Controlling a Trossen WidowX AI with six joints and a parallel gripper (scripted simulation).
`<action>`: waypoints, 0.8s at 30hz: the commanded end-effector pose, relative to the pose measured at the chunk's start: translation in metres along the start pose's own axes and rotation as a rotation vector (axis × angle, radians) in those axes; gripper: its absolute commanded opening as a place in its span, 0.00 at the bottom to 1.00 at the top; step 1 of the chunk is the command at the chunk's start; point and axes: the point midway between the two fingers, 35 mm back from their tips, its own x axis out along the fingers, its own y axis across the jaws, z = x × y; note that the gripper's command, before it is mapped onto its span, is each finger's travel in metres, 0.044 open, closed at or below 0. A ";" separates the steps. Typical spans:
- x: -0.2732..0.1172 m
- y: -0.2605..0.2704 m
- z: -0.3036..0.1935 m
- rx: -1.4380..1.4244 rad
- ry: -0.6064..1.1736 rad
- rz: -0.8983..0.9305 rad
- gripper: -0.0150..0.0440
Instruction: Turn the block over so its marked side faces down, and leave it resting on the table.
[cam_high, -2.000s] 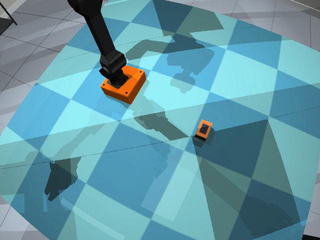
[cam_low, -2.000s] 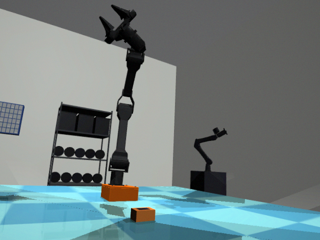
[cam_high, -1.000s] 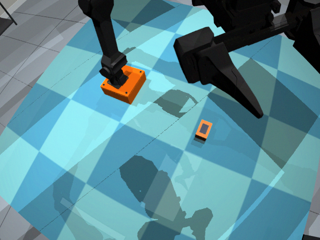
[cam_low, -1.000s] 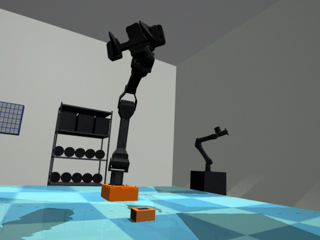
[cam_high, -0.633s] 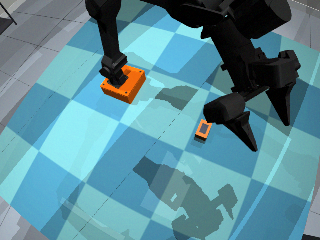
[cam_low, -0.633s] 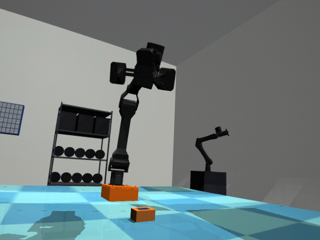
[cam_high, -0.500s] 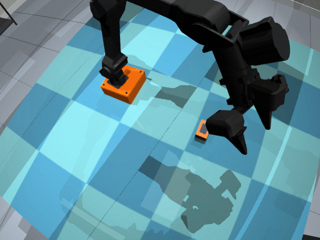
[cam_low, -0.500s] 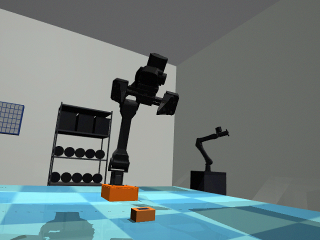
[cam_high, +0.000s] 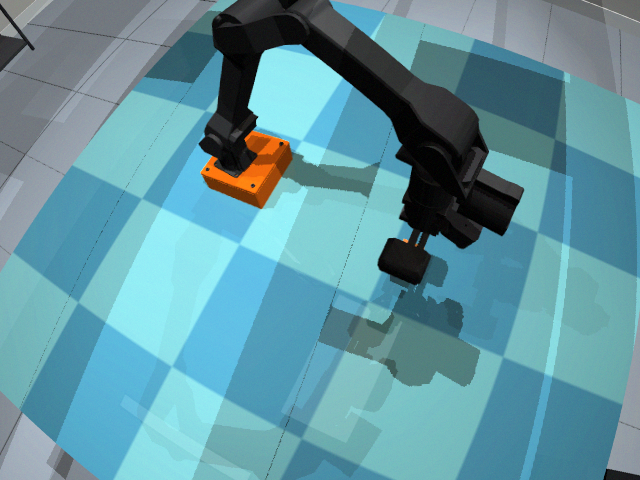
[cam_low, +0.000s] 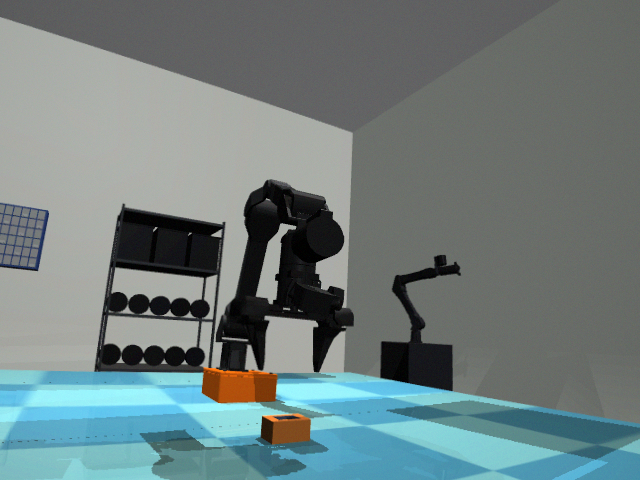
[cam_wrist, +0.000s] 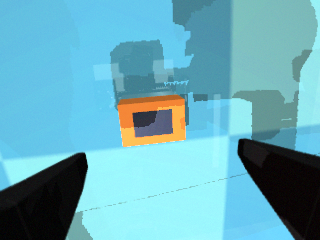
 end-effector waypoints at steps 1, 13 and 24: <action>0.002 0.005 -0.007 -0.019 0.035 0.032 1.00; 0.045 0.002 -0.005 -0.019 0.034 0.032 1.00; 0.063 0.001 -0.004 -0.019 0.034 0.032 1.00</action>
